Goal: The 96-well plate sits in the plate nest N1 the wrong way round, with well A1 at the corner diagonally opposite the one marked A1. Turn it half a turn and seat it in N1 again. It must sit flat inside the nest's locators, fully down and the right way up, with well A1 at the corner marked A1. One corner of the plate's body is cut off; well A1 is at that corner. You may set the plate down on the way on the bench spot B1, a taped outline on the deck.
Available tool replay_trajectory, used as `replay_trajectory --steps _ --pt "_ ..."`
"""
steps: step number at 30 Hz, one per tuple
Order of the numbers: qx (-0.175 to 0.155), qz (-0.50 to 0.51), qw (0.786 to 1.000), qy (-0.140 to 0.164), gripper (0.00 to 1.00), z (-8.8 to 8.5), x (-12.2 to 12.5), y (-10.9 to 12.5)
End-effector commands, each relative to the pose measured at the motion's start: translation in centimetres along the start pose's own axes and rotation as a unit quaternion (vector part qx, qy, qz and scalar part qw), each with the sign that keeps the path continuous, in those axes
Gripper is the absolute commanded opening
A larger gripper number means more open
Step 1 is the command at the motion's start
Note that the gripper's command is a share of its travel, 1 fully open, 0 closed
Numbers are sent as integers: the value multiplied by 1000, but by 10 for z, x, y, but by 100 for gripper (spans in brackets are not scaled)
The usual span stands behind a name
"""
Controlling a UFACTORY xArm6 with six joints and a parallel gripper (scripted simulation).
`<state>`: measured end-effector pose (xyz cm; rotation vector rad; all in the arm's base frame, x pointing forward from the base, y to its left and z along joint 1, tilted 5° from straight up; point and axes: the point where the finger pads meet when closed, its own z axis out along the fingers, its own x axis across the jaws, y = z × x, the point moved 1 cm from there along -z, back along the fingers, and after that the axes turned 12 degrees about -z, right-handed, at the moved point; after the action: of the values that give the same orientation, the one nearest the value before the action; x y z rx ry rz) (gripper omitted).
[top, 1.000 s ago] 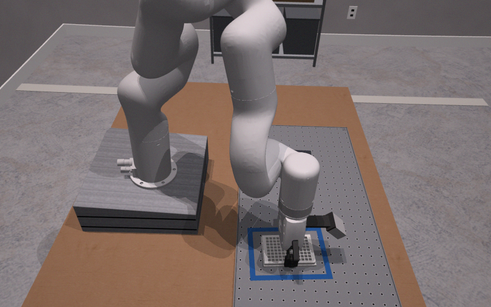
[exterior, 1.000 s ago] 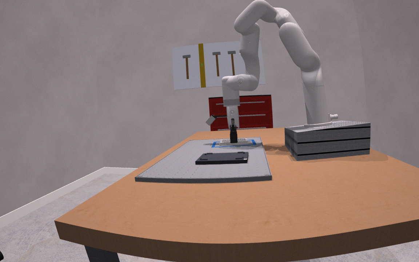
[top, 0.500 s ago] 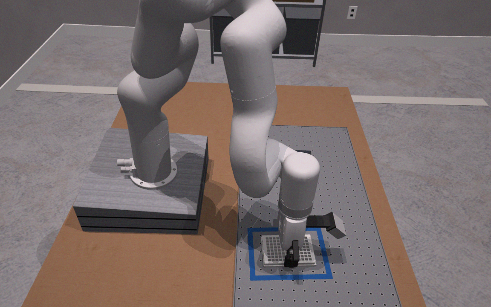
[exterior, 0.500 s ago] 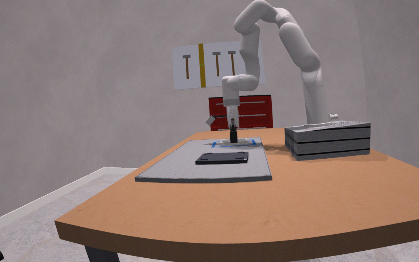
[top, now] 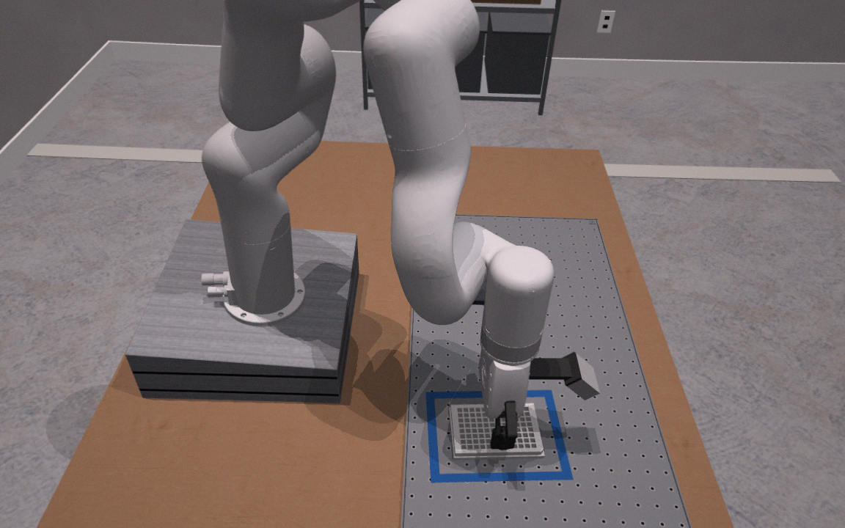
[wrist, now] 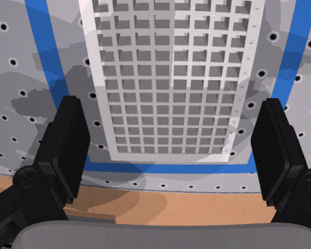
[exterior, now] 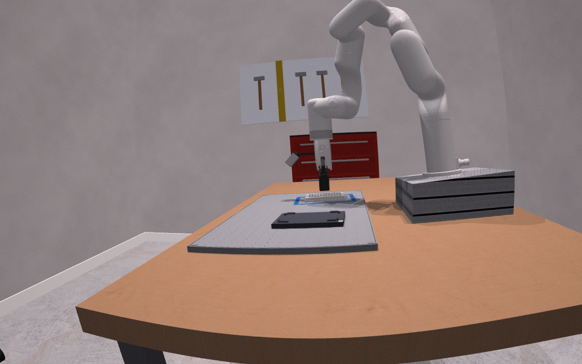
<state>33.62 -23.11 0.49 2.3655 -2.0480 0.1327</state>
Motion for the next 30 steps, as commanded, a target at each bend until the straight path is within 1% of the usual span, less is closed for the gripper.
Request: replay_trajectory --steps 1,7,9,22,30 --pt "1 0 1000 1 100 -14 1 -1" --pt "1 0 1000 1 100 -30 1 -1" --pt "1 0 1000 1 100 -30 1 -1" --pt "1 0 1000 1 100 -64 1 -1" --pt "1 0 1000 1 100 -66 1 -1"
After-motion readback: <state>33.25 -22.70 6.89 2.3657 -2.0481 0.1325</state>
